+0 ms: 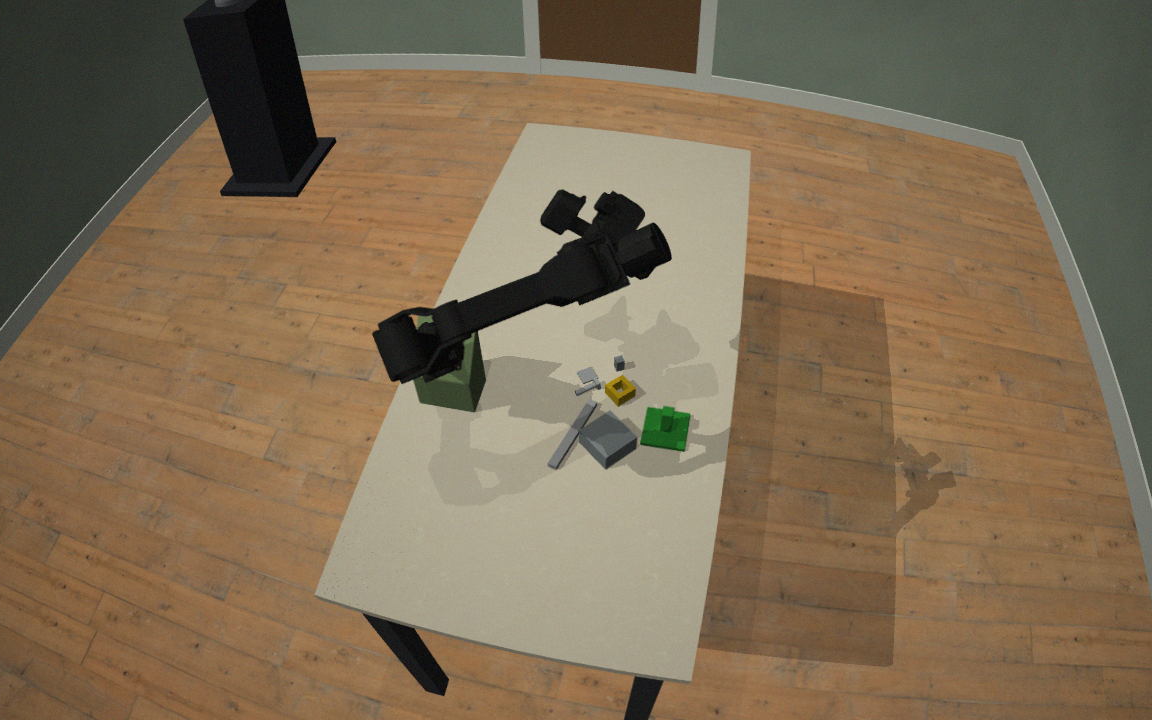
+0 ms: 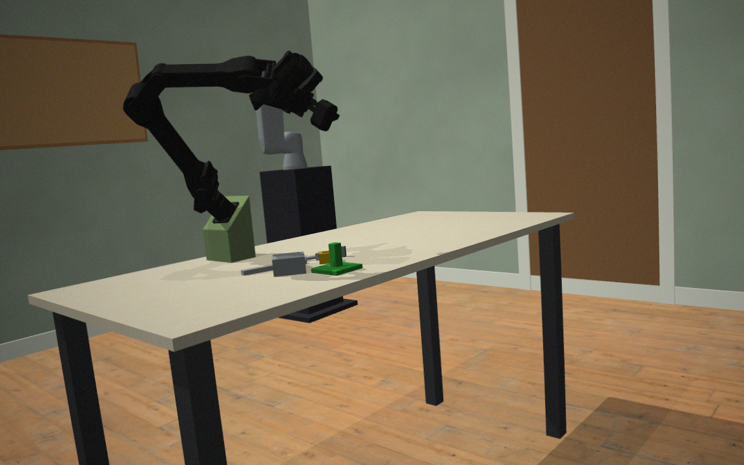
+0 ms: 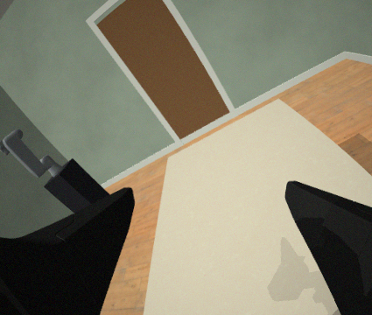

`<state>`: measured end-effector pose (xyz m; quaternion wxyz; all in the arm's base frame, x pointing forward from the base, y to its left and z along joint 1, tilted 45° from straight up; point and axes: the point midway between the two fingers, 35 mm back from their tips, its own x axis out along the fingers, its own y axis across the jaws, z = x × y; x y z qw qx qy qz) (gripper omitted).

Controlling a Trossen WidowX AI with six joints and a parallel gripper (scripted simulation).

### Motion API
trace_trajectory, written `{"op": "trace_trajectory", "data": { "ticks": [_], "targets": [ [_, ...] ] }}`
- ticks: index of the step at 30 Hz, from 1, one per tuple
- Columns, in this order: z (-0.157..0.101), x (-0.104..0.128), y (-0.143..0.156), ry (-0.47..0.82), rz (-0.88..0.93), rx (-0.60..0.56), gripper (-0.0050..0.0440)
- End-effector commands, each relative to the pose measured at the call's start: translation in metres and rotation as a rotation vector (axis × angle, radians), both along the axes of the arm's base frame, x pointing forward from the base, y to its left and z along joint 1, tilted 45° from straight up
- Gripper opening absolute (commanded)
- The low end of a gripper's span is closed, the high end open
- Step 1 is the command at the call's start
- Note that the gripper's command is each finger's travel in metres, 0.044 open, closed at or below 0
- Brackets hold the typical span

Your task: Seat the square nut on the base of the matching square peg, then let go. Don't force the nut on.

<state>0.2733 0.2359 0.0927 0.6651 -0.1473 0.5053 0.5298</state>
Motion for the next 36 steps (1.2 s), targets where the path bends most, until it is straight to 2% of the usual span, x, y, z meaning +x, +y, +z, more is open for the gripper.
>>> {"op": "trace_trajectory", "data": {
  "ticks": [1,17,21,25,32,34,36],
  "targets": [
    [0.005,0.002,0.001,-0.014,0.001,0.008,0.04],
    [0.005,0.002,0.001,-0.014,0.001,0.008,0.04],
    [-0.008,0.007,-0.008,0.059,-0.14,-0.066,0.0304],
    [-0.039,0.019,-0.032,0.183,-0.453,-0.228,0.0208],
    [-0.072,0.029,-0.066,0.309,-0.936,-0.421,0.004],
    [-0.072,0.029,-0.066,0.309,-0.936,-0.421,0.004],
    [-0.083,0.031,-0.079,0.344,-1.141,-0.478,0.0]
  ]
}}
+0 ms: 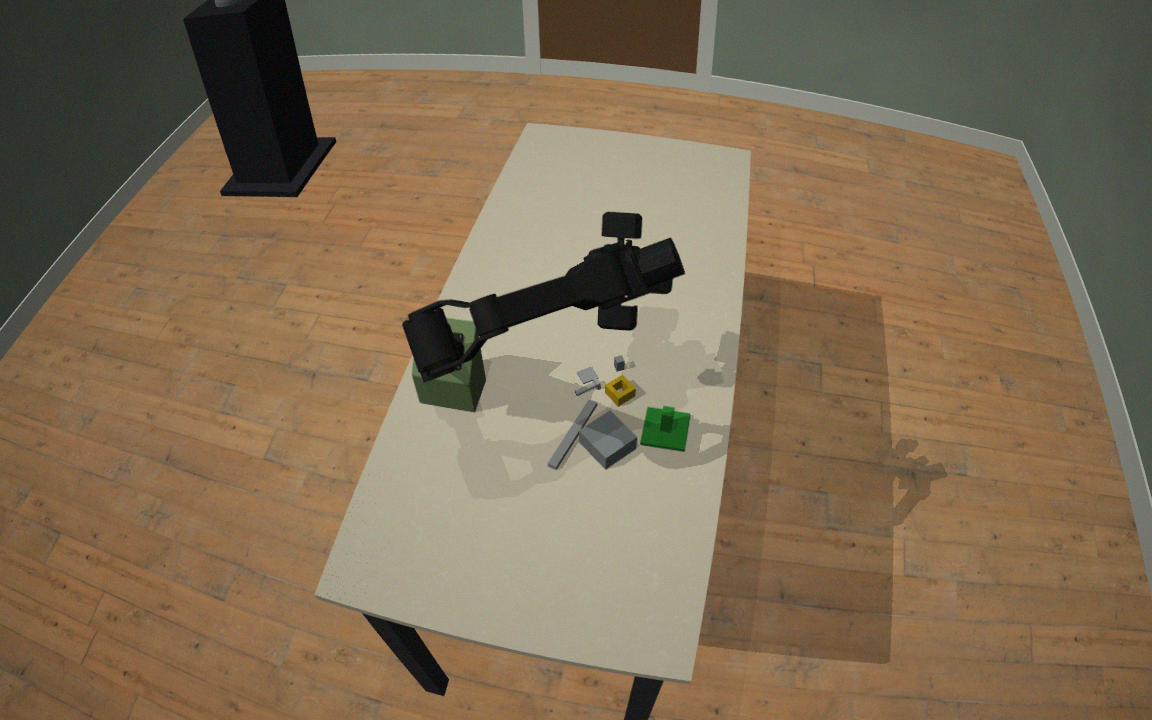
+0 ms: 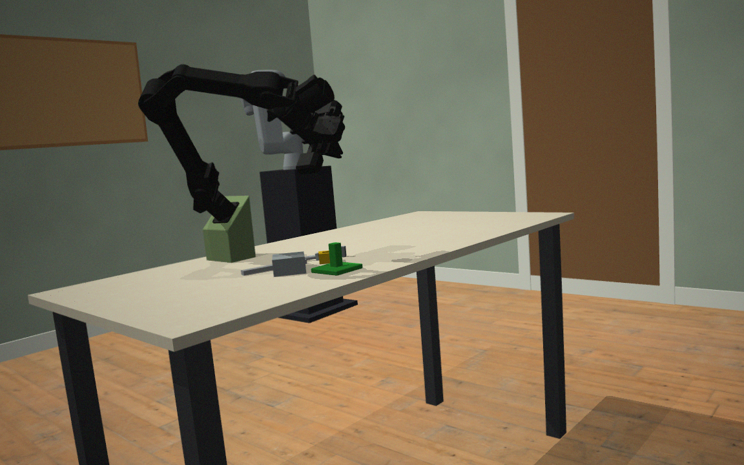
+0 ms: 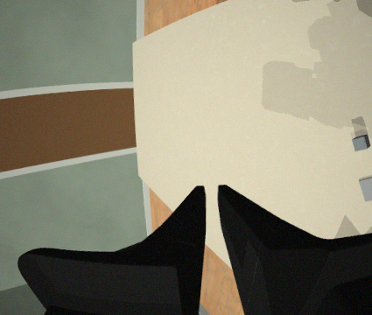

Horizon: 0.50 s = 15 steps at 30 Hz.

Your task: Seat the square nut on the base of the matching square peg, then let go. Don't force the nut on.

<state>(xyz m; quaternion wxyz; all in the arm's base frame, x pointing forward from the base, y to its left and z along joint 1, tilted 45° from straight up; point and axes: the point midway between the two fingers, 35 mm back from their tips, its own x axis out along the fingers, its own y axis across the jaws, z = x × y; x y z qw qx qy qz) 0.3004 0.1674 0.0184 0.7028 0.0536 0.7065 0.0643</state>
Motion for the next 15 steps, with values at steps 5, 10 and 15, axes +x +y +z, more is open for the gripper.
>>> {"op": "trace_trajectory", "data": {
  "ticks": [5,10,15],
  "targets": [
    [-0.029,0.008,-0.04,0.024,-0.502,-0.229,0.0],
    [-0.045,0.01,-0.067,-0.016,-0.83,-0.364,0.0],
    [-0.052,0.011,-0.083,-0.062,-1.022,-0.436,-0.0001]
  ]
}}
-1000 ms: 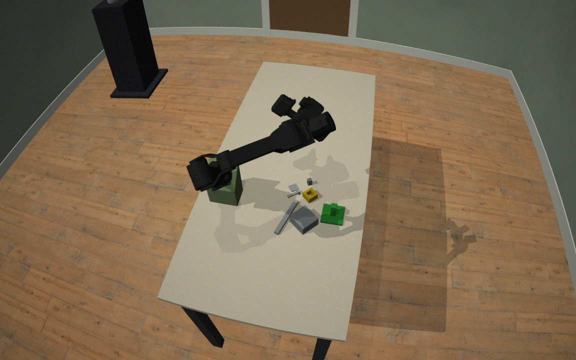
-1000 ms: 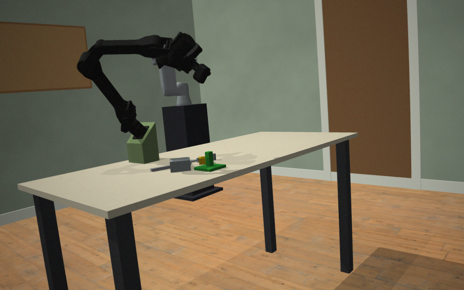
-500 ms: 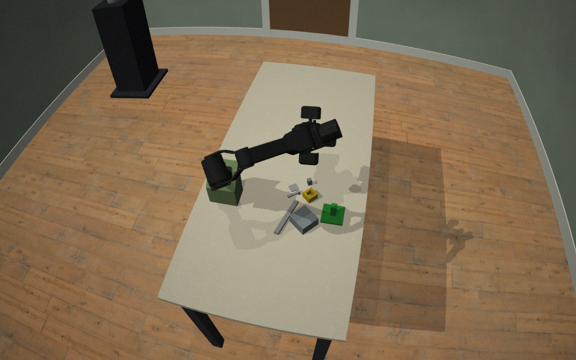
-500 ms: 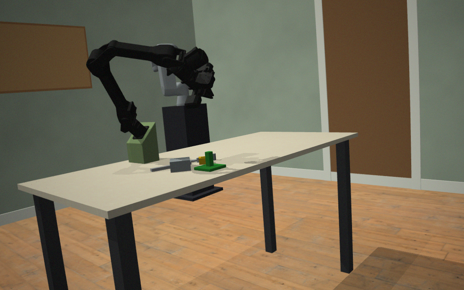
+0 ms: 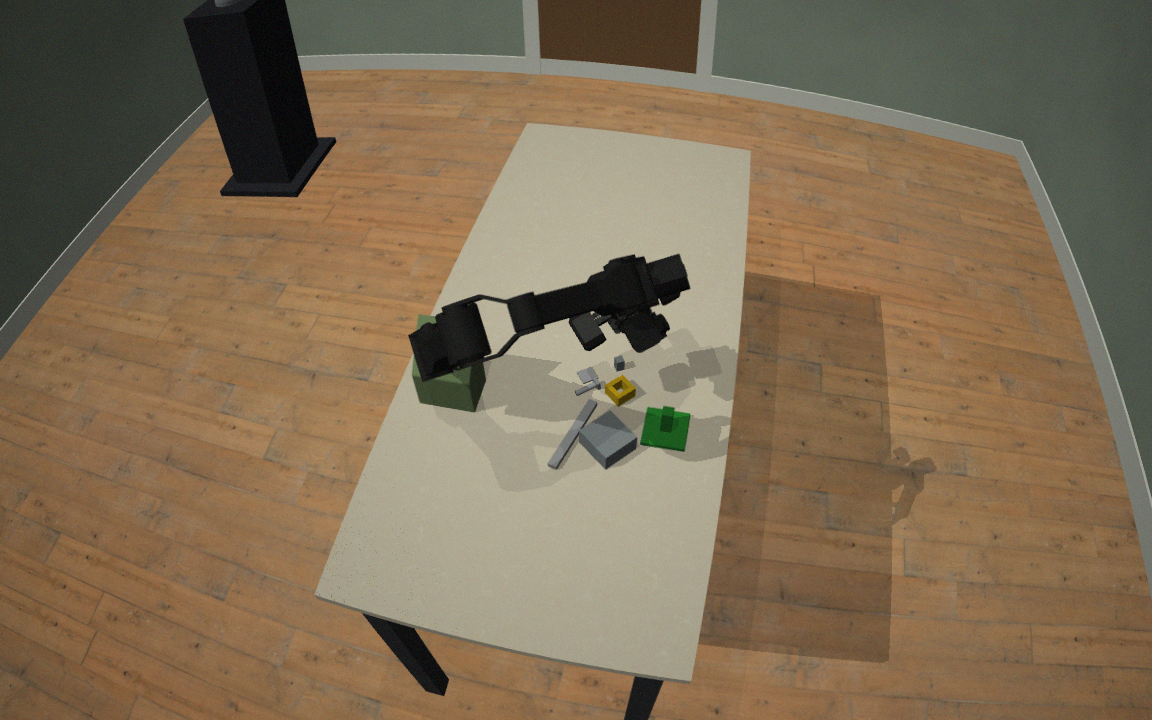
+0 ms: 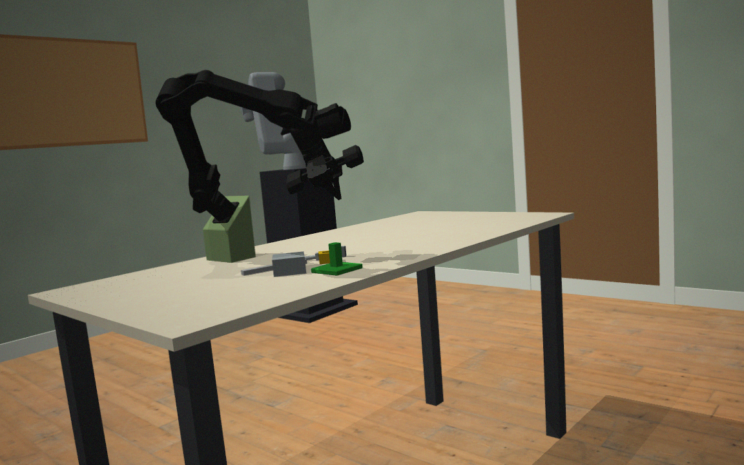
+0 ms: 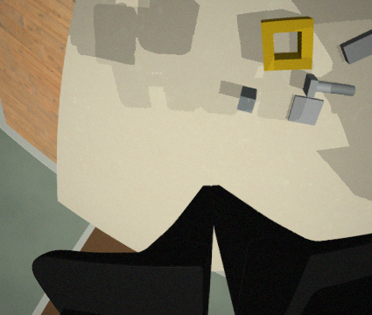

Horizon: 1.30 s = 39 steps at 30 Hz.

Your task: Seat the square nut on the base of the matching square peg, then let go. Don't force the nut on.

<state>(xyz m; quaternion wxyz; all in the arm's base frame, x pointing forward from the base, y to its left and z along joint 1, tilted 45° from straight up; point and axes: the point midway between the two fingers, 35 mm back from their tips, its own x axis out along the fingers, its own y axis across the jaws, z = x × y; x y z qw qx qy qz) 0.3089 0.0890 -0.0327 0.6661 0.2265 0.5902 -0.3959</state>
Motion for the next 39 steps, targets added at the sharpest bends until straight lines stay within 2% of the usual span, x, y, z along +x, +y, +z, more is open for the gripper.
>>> {"op": "trace_trajectory", "data": {
  "ticks": [1,3,10,15,17,20,39],
  "targets": [
    [-0.003,0.002,-0.01,-0.048,-0.172,-0.069,-0.0001],
    [-0.01,0.002,-0.026,-0.101,-0.31,-0.157,-0.0002],
    [-0.02,0.002,-0.06,-0.301,-0.672,-0.349,-0.0005],
    [-0.024,0.001,-0.08,-0.48,-0.9,-0.451,-0.0043],
    [-0.024,0.001,-0.08,-0.48,-0.9,-0.451,-0.0043],
    [-0.025,0.0,-0.087,-0.547,-0.971,-0.481,-0.005],
    [-0.038,0.0,-0.1,-0.549,-0.973,-0.482,-0.005]
  ]
}}
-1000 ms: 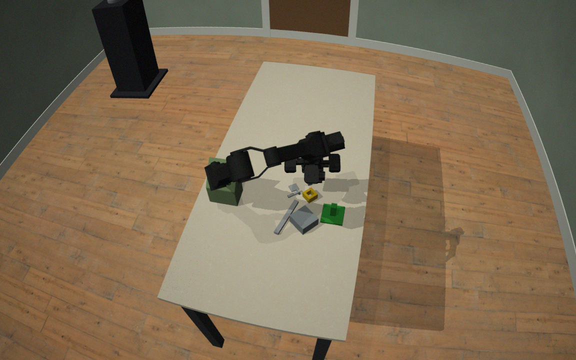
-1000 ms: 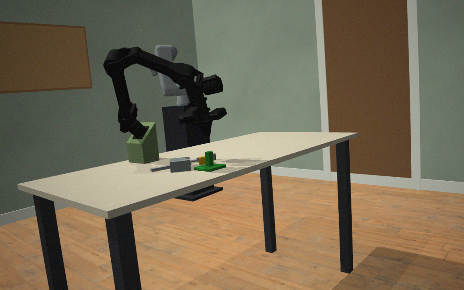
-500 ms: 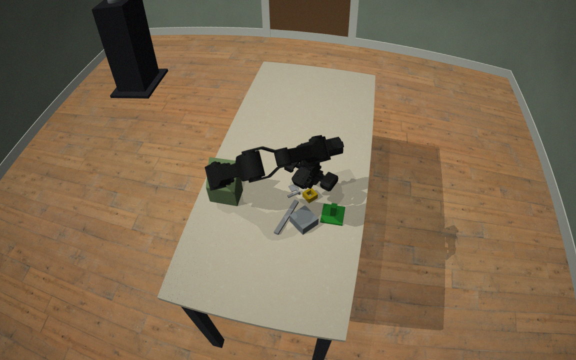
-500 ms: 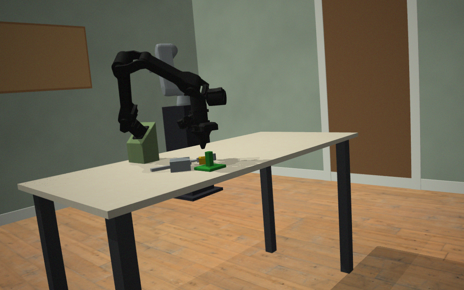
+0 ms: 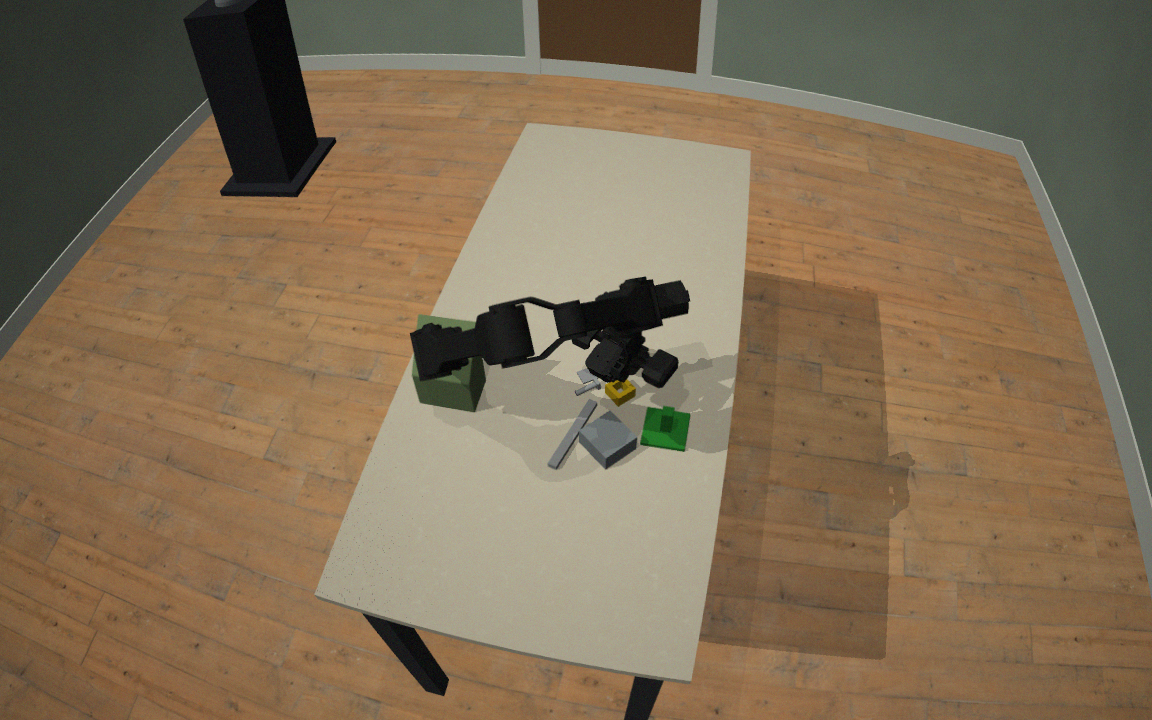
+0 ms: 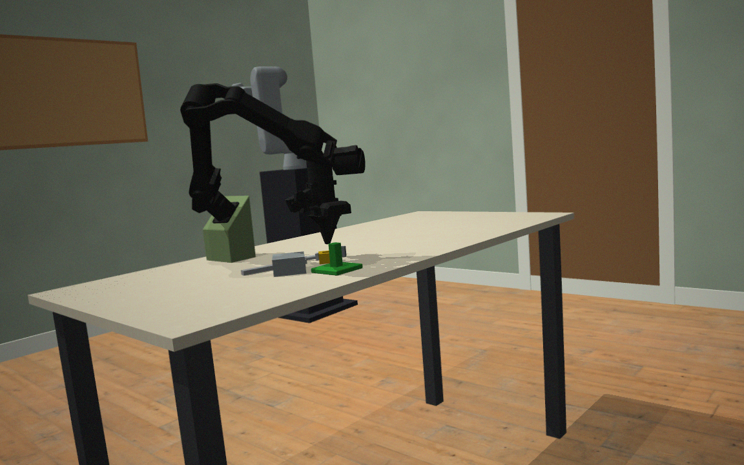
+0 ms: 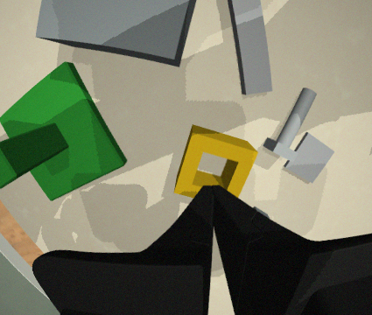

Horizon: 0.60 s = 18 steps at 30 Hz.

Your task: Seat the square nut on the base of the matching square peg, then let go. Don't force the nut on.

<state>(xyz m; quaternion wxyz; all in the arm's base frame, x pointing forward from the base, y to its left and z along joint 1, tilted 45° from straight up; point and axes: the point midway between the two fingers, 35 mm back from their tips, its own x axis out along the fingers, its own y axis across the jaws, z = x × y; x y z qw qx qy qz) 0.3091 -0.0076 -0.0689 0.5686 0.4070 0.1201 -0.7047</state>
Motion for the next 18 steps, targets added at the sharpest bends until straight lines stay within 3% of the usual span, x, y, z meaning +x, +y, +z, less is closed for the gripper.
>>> {"op": "trace_trajectory", "data": {
  "ticks": [1,18],
  "targets": [
    [-0.0028,0.0001,-0.0045,-0.001,0.001,-0.001,-0.005],
    [-0.0121,-0.0006,-0.0143,-0.001,0.0,-0.002,-0.005]
  ]
}}
